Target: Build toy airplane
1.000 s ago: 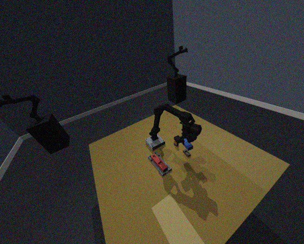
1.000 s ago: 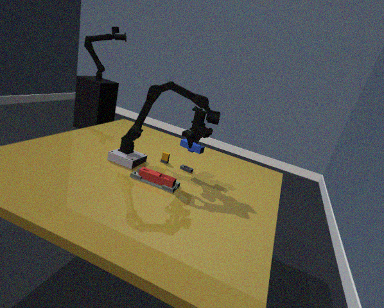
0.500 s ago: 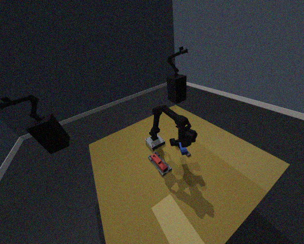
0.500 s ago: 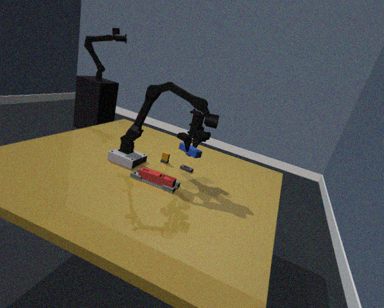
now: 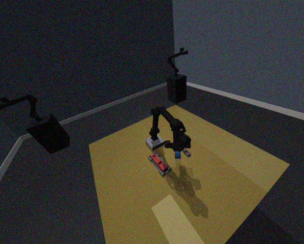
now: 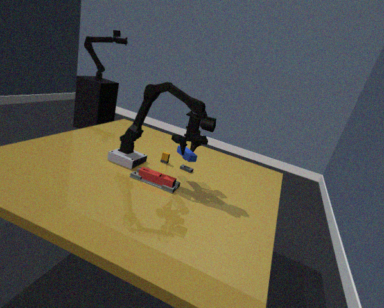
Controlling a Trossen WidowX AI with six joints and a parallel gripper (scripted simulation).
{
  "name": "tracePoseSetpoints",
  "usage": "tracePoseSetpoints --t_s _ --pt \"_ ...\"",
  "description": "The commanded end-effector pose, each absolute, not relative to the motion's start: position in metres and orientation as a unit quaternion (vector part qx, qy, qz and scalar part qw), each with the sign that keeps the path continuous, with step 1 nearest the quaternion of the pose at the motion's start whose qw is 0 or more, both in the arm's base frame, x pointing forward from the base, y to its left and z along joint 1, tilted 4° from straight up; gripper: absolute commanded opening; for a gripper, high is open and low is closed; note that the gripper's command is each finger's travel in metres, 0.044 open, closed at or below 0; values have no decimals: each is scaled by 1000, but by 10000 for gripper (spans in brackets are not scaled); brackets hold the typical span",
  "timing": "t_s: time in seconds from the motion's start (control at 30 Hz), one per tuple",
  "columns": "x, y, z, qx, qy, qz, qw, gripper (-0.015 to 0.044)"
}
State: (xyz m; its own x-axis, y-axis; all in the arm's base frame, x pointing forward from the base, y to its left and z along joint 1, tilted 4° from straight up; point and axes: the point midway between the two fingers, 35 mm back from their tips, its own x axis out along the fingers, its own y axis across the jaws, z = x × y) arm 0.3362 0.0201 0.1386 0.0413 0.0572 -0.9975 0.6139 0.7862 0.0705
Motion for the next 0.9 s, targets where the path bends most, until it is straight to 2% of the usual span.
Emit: tracePoseSetpoints --t_s 0.0,0.87 --pt "333 6 135 279 654 -231 664 0" --pt "315 -75 114 416 588 -373 585 0"
